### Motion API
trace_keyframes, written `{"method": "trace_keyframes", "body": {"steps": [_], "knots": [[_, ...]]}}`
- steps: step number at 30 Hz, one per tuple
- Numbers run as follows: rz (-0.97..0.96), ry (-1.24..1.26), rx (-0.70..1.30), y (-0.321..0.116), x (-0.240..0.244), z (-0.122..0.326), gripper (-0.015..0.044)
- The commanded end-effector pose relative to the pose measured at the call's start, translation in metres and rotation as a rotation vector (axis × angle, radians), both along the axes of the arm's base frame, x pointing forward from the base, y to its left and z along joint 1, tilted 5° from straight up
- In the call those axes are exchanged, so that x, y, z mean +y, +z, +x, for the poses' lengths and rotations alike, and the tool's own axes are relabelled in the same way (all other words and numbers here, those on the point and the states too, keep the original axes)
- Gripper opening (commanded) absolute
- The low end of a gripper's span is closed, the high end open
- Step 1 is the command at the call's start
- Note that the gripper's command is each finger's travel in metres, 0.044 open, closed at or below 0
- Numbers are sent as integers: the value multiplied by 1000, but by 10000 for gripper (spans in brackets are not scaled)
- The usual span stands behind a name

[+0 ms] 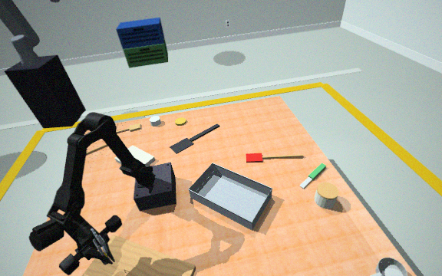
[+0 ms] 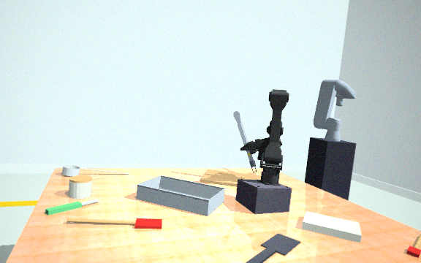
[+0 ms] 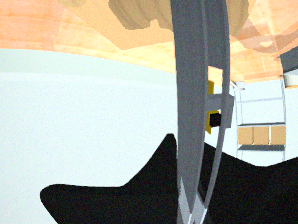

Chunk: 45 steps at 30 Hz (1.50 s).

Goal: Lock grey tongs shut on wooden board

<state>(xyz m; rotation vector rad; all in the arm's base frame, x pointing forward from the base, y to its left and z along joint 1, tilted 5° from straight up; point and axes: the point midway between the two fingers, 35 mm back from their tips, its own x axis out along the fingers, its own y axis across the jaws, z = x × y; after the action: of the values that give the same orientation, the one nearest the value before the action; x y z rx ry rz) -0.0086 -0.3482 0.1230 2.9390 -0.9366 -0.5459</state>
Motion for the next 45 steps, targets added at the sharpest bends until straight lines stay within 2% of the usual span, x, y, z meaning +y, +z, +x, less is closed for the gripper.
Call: {"method": "trace_keyframes", "body": {"steps": [1,33,45], "knots": [[-33,9,-6,6,2,0,-150],[-29,9,-3,6,1,1,-150],[191,-30,174,-7,-21,11,-150]]}}
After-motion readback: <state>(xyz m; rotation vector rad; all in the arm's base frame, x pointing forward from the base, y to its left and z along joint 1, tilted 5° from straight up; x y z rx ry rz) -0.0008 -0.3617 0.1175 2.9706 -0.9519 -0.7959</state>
